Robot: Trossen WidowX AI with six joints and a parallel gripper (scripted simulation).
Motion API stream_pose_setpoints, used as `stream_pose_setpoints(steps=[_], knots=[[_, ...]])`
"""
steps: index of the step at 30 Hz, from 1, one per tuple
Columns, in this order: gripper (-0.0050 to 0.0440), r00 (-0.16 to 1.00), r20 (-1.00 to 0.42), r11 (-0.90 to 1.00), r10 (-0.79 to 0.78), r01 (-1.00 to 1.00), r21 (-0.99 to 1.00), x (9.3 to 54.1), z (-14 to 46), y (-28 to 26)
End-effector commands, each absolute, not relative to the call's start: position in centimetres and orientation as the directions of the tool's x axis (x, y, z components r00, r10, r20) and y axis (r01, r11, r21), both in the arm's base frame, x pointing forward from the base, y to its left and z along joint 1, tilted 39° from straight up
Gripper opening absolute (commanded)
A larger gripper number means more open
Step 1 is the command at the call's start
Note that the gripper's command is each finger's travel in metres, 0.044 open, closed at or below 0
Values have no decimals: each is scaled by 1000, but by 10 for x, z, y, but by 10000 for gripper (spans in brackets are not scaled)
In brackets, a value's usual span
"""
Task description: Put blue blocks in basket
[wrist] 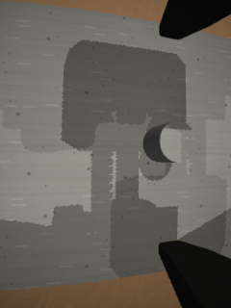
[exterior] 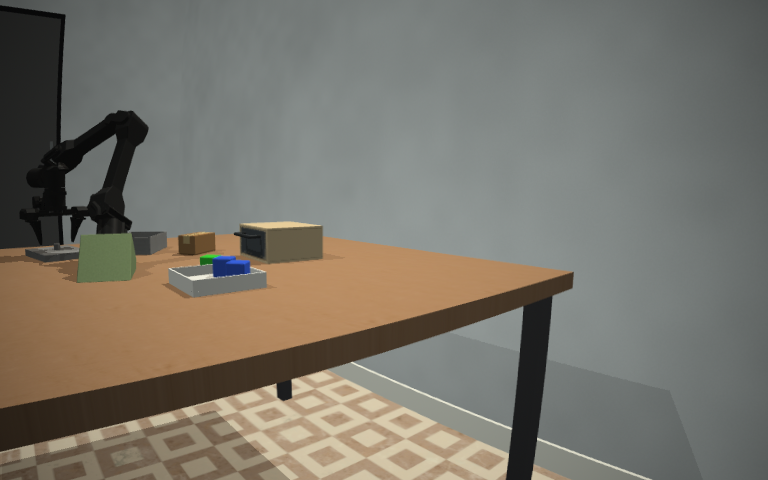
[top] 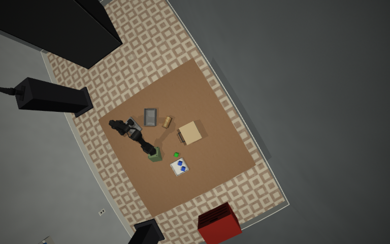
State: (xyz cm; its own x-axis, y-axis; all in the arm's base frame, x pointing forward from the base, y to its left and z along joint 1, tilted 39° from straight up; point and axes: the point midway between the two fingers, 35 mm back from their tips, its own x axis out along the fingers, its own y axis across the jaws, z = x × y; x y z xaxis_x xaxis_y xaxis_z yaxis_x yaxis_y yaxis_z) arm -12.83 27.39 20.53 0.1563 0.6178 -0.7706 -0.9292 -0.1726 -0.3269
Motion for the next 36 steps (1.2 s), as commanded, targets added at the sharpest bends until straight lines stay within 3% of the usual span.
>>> stream_pose_setpoints(steps=[1, 11, 12, 36], knots=[[440, 161, -779, -181, 605, -926, -332, -127, 194, 278], [440, 161, -779, -181, 605, -926, -332, -127, 193, 278], [0, 161, -779, -181, 605, -926, -332, -127, 193, 278], [0, 161, -779, -181, 605, -926, -332, -130, 209, 266]])
